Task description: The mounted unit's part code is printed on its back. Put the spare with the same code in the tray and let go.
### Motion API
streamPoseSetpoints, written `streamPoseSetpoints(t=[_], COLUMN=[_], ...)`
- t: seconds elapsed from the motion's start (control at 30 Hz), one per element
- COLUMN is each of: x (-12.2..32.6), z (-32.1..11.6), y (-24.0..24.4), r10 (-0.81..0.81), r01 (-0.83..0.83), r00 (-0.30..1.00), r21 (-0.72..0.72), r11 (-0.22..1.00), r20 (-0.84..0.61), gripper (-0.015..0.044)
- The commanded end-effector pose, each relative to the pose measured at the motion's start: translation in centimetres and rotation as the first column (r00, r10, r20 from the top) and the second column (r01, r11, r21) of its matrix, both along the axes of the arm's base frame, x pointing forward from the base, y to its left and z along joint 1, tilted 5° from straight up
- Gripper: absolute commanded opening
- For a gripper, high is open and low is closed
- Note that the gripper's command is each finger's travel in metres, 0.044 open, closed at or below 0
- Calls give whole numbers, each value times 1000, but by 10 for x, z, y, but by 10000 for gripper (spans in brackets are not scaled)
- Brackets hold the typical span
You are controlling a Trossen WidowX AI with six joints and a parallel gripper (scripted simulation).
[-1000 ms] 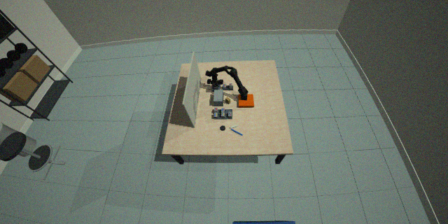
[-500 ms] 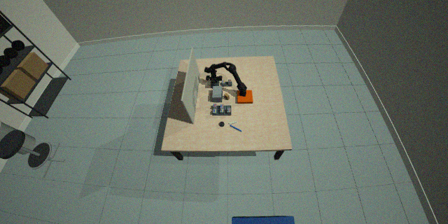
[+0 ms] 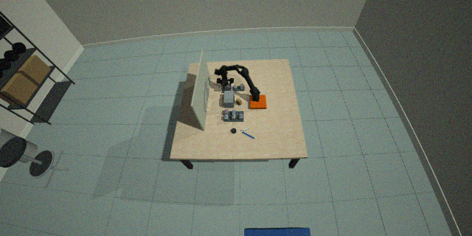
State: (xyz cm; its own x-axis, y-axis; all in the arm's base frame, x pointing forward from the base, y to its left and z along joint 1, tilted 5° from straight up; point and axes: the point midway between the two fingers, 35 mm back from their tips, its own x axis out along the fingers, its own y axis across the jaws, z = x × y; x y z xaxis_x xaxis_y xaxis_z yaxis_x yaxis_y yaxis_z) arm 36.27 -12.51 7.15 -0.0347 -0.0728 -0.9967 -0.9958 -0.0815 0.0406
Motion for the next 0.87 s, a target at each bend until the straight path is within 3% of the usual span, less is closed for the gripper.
streamPoseSetpoints(t=[0.0, 0.83], x=[2, 2], z=[66, 73], y=[5, 5], r10=[0, 5], r01=[0, -4], r00=[999, 999], r21=[-13, -15], r11=[1000, 1000], r20=[36, 49], gripper=[440, 440])
